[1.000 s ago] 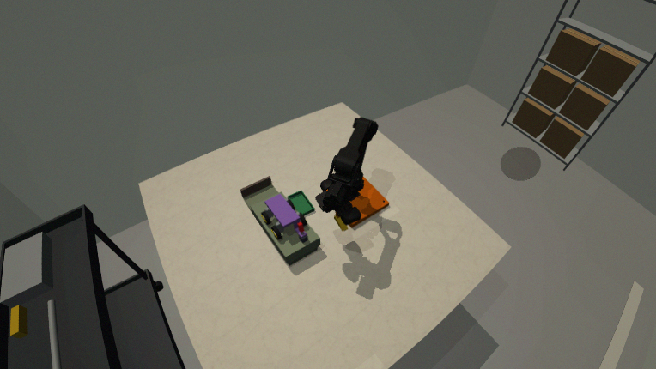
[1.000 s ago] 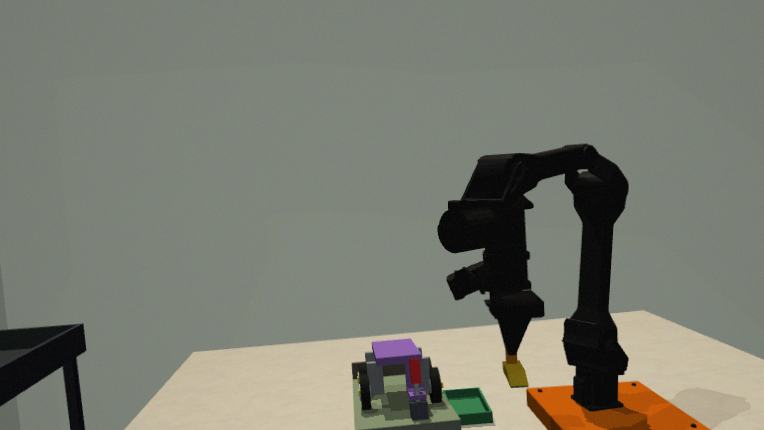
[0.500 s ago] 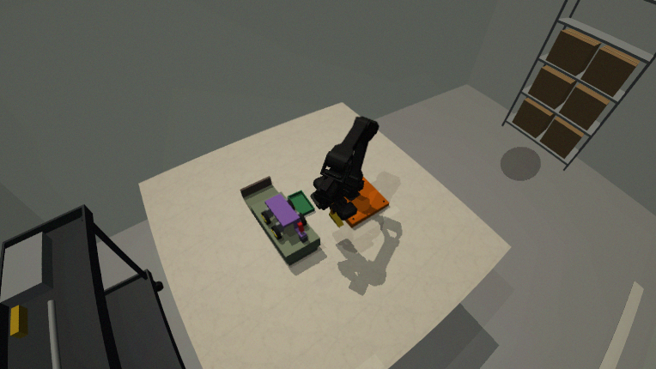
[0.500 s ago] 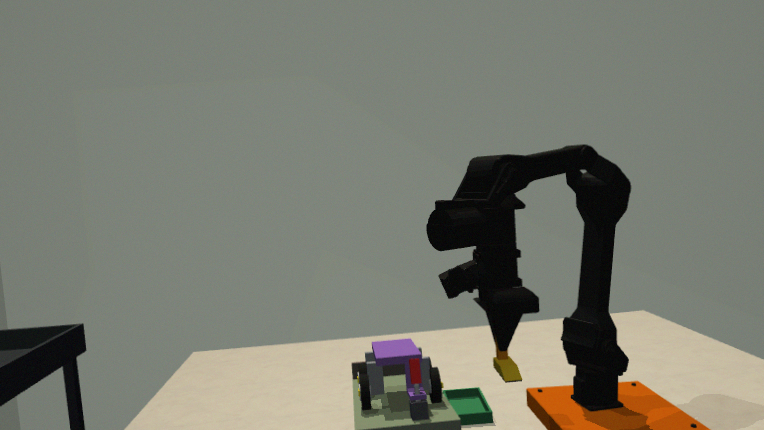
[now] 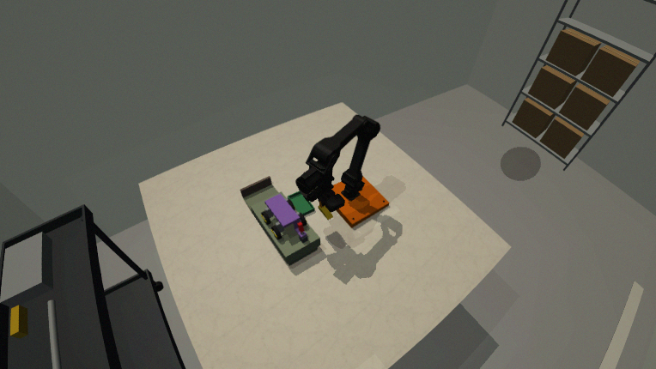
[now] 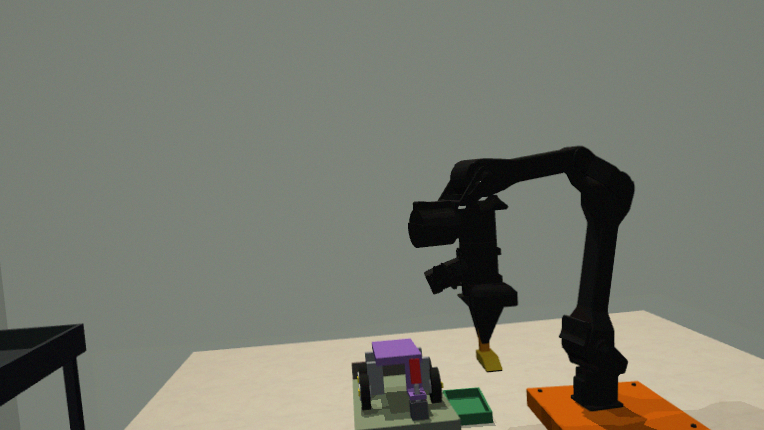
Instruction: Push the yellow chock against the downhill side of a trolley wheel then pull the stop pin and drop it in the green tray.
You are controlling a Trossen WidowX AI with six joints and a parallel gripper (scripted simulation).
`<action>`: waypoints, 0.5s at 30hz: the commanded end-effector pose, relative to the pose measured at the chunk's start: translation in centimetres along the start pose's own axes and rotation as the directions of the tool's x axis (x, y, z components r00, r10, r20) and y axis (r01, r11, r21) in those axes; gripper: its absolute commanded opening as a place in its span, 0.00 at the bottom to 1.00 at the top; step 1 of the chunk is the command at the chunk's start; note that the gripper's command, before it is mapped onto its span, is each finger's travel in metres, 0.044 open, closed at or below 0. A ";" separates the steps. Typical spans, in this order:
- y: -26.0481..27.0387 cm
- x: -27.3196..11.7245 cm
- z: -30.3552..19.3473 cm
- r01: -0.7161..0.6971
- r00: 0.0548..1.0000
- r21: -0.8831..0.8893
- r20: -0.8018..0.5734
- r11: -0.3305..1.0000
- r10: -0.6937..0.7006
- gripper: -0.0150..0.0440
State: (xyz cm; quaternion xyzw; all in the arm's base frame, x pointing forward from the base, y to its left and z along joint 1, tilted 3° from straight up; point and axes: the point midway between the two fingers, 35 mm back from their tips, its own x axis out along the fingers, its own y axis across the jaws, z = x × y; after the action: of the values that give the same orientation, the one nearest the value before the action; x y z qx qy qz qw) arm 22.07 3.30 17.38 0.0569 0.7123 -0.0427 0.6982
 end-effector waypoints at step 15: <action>-6.3 0.4 1.5 0.012 1.000 -0.005 0.001 1.000 -0.012 0.25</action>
State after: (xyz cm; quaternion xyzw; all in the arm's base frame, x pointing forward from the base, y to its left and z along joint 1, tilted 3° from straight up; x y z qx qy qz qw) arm 22.53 -1.82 16.92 0.0551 0.7126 -0.0442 0.6980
